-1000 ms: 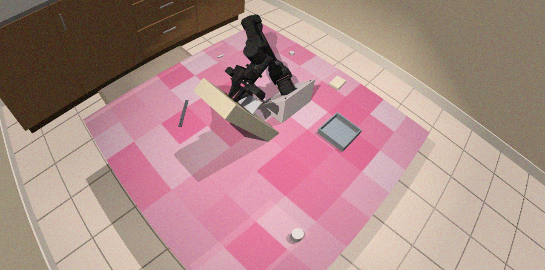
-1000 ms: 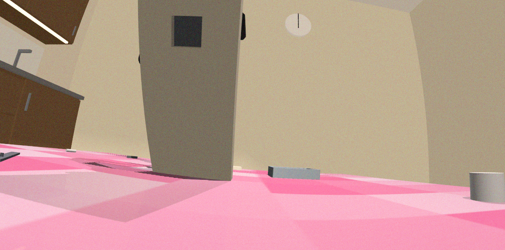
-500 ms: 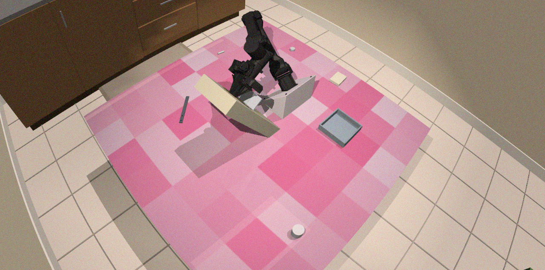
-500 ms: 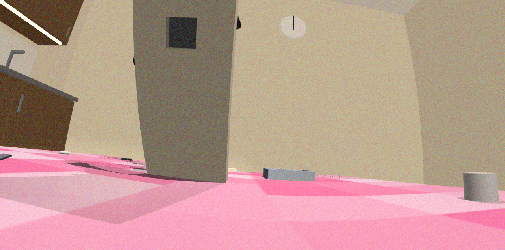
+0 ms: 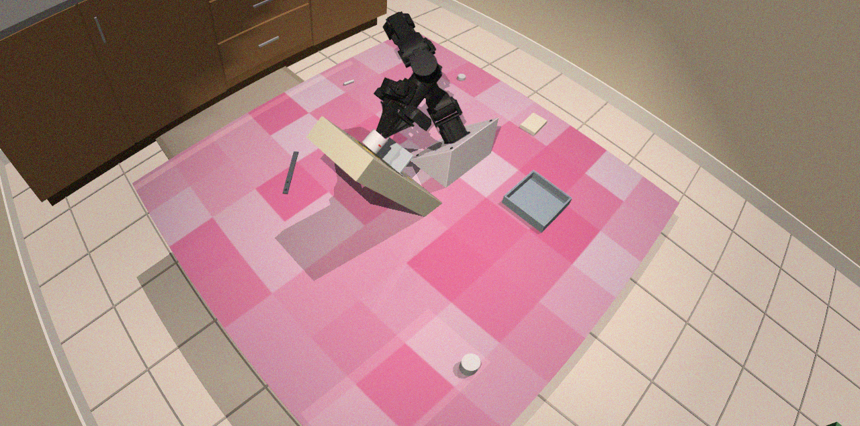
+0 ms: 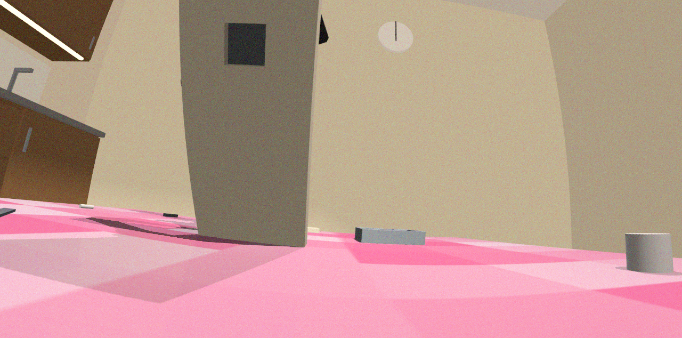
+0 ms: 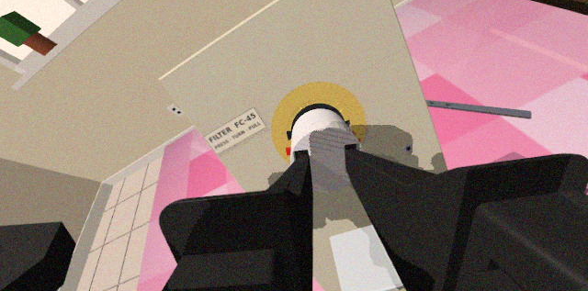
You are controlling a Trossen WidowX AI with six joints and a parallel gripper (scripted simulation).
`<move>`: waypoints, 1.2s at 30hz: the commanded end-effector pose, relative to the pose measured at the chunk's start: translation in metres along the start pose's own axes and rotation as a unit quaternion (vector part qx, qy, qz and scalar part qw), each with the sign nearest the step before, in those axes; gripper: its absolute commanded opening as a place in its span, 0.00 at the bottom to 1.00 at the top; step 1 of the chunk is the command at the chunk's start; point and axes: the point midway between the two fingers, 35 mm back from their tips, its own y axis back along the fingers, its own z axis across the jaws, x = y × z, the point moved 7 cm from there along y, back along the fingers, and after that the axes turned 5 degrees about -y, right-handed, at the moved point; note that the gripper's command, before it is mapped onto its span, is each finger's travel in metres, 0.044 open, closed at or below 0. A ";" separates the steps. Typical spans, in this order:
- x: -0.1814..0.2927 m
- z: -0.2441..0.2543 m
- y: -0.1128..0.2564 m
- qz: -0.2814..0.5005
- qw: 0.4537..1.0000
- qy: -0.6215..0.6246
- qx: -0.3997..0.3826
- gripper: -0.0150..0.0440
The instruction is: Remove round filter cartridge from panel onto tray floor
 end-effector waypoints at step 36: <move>0.066 -0.036 0.010 -0.006 1.000 0.007 -0.006 0.25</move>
